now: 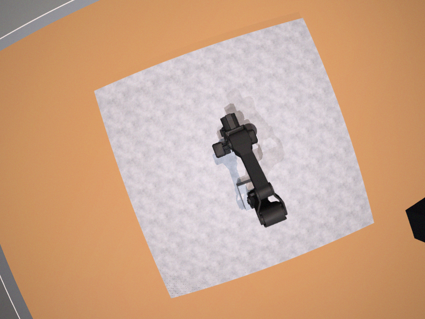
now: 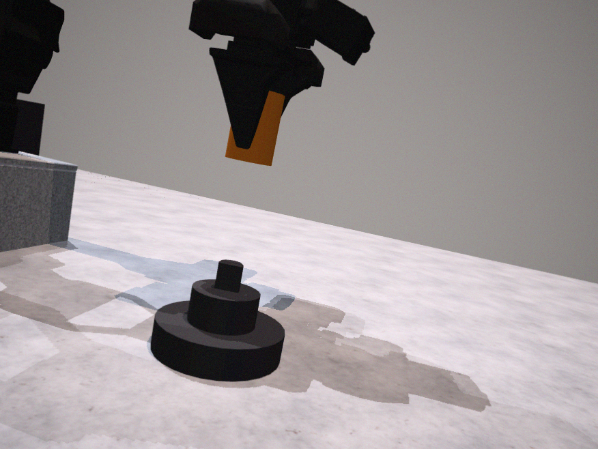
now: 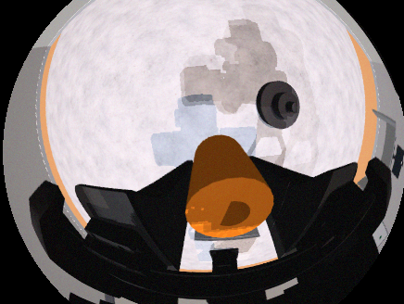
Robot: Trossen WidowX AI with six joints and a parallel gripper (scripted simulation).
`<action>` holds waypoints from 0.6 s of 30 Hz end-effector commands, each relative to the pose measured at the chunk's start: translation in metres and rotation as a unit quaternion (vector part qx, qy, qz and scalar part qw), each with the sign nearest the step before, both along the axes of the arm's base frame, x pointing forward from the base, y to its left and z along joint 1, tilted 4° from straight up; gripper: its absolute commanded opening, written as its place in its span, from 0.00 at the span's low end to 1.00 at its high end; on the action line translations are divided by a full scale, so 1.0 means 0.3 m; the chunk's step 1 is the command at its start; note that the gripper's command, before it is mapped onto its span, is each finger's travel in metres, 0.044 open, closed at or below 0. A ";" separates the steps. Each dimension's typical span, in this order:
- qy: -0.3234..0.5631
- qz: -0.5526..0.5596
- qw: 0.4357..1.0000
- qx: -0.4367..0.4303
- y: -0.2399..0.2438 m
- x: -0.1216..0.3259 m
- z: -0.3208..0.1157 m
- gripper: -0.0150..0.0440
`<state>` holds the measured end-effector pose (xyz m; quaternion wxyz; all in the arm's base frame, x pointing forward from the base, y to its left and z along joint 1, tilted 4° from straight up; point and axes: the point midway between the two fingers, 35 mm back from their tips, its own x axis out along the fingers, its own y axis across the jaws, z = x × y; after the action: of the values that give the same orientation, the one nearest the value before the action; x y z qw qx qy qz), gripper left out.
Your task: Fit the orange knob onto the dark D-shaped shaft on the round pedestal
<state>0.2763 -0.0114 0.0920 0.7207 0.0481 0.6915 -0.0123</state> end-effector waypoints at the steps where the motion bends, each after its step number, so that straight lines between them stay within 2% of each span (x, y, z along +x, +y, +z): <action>1: 0.000 0.002 1.000 0.002 -0.036 0.024 -0.014 0.25; 18: -0.002 0.005 1.000 0.000 -0.189 0.078 -0.059 0.25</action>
<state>0.2953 -0.0588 0.0783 0.7219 0.0443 0.6905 -0.0120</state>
